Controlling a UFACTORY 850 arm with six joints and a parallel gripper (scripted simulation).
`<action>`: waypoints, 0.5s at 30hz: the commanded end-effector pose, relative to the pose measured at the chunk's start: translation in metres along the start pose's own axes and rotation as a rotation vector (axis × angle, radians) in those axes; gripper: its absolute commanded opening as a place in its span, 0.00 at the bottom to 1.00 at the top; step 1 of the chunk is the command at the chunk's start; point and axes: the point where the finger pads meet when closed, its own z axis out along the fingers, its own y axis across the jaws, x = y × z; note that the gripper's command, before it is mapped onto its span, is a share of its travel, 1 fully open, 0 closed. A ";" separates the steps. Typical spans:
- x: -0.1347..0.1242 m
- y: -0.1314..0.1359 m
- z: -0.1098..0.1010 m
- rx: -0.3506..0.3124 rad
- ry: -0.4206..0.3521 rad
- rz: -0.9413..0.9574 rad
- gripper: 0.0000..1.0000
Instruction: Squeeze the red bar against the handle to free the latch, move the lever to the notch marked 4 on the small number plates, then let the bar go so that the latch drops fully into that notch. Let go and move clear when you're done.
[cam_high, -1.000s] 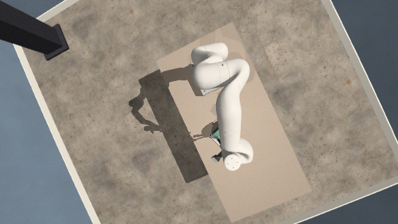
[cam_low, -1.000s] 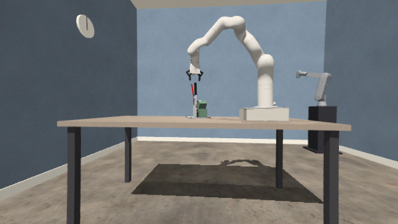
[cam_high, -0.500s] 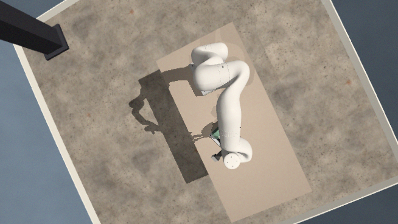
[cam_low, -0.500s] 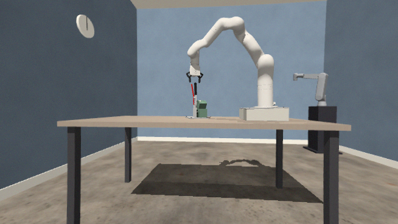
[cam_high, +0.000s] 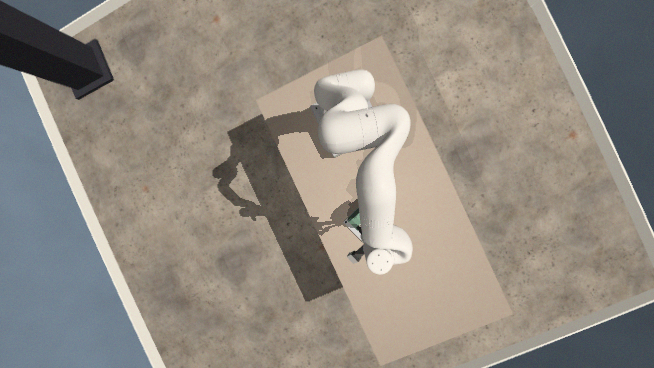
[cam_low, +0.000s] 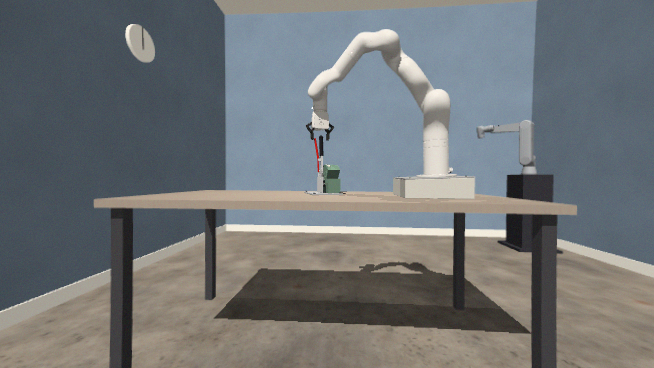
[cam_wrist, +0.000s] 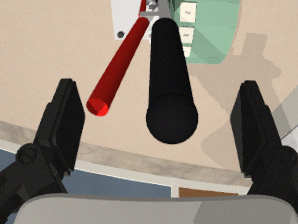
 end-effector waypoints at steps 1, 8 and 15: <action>0.000 -0.001 0.007 0.002 0.001 0.000 1.00; 0.000 -0.001 0.016 0.002 0.001 0.000 1.00; 0.000 -0.001 0.019 0.002 0.001 0.000 1.00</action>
